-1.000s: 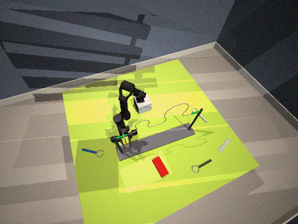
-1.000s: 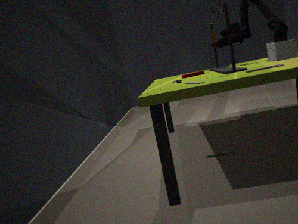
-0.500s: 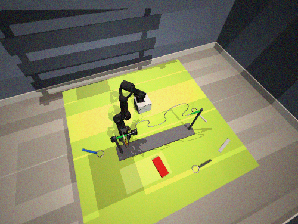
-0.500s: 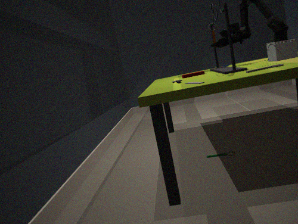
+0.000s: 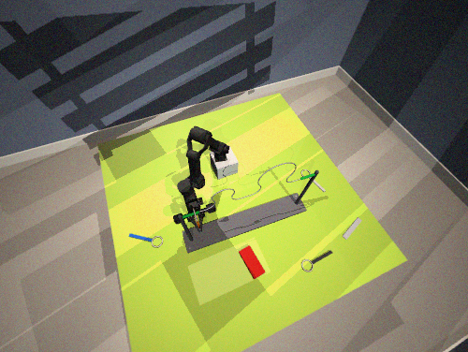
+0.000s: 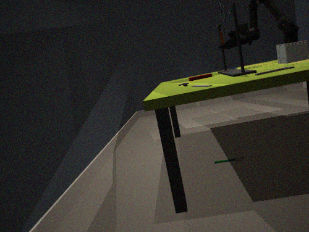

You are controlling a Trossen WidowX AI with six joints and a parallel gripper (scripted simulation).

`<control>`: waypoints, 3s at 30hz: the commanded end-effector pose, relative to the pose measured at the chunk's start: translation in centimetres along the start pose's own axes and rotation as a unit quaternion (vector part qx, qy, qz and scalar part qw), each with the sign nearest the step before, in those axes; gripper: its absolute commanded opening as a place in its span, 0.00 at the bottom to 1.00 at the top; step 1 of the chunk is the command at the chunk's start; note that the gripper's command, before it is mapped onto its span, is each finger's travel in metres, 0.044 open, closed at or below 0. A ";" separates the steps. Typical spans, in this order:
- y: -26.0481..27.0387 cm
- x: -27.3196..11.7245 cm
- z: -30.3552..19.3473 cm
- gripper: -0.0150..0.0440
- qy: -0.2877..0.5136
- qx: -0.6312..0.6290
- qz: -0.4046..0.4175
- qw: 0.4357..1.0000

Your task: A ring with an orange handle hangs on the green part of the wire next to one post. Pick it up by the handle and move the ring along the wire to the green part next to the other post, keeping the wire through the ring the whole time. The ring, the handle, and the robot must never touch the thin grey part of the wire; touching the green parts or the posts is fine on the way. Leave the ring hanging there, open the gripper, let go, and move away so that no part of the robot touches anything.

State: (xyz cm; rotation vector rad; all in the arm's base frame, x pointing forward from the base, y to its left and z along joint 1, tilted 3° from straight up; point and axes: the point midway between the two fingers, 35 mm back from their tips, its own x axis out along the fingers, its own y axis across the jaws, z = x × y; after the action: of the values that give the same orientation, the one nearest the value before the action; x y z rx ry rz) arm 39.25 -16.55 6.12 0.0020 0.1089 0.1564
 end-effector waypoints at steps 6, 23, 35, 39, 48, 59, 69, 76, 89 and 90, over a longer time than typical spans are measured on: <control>0.0 -0.1 1.5 0.00 0.000 0.000 -0.003 1.000; 0.0 -0.1 1.6 0.00 0.000 0.000 -0.003 1.000; 0.5 -0.1 1.6 0.00 -0.001 0.000 -0.003 1.000; 0.9 -0.1 1.6 0.00 -0.001 0.001 -0.003 1.000; 1.9 -0.1 1.6 0.00 -0.002 0.003 -0.002 1.000; 3.2 -0.1 1.5 0.00 -0.002 0.012 -0.001 1.000; 5.0 -0.1 1.6 0.00 -0.003 0.044 0.001 0.999; 6.7 -0.1 1.7 0.00 -0.003 0.088 0.005 0.996; 10.7 -0.1 2.9 0.00 -0.003 0.206 0.015 0.978; 11.0 -0.2 3.0 0.00 0.000 0.214 0.017 0.977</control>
State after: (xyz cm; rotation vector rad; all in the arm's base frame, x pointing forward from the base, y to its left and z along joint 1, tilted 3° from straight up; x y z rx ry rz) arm 38.05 -6.75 8.98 0.3665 0.1248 0.1669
